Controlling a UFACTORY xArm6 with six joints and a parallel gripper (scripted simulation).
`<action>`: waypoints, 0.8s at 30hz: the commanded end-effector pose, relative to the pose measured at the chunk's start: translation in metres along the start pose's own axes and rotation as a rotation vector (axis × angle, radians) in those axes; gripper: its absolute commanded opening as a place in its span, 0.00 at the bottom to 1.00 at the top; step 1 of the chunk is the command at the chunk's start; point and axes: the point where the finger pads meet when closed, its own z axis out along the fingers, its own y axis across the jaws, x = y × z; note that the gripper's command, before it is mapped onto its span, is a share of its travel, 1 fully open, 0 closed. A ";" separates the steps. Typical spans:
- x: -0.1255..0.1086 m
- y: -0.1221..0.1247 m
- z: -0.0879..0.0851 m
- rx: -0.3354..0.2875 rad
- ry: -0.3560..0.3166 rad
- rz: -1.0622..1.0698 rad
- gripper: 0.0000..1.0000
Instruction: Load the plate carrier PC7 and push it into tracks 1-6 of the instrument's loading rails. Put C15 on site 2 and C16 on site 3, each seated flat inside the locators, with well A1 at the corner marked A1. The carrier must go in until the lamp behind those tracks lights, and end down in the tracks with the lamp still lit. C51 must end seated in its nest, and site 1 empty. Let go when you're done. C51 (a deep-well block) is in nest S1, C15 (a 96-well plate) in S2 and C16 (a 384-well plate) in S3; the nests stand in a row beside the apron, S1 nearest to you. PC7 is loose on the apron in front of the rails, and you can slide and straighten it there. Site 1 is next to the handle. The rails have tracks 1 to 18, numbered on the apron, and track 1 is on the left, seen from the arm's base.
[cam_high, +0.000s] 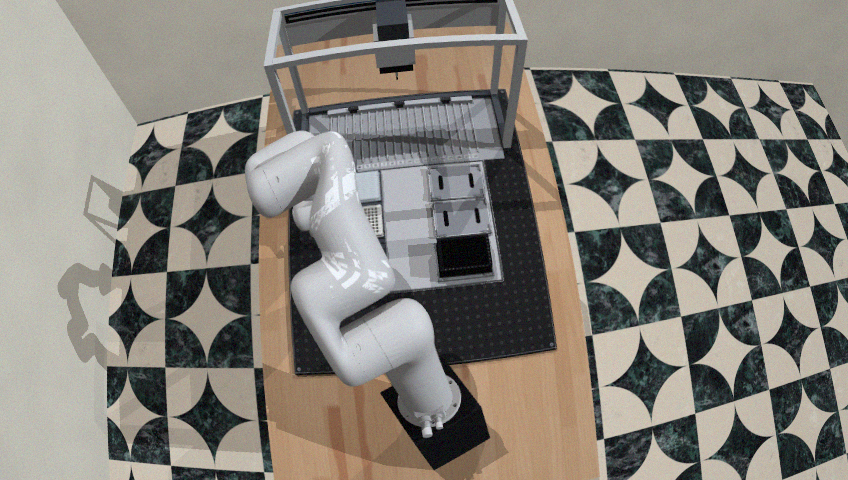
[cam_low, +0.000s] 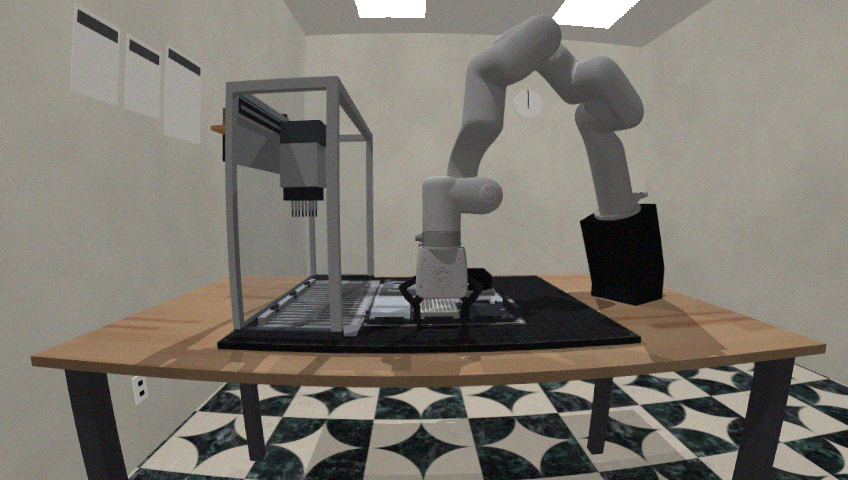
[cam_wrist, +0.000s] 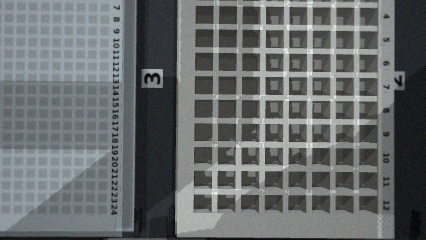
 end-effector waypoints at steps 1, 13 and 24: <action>-0.004 -0.001 -0.001 0.003 -0.001 0.000 1.00; -0.011 -0.001 -0.001 0.003 -0.001 0.000 1.00; -0.018 -0.001 -0.001 0.003 -0.001 0.000 1.00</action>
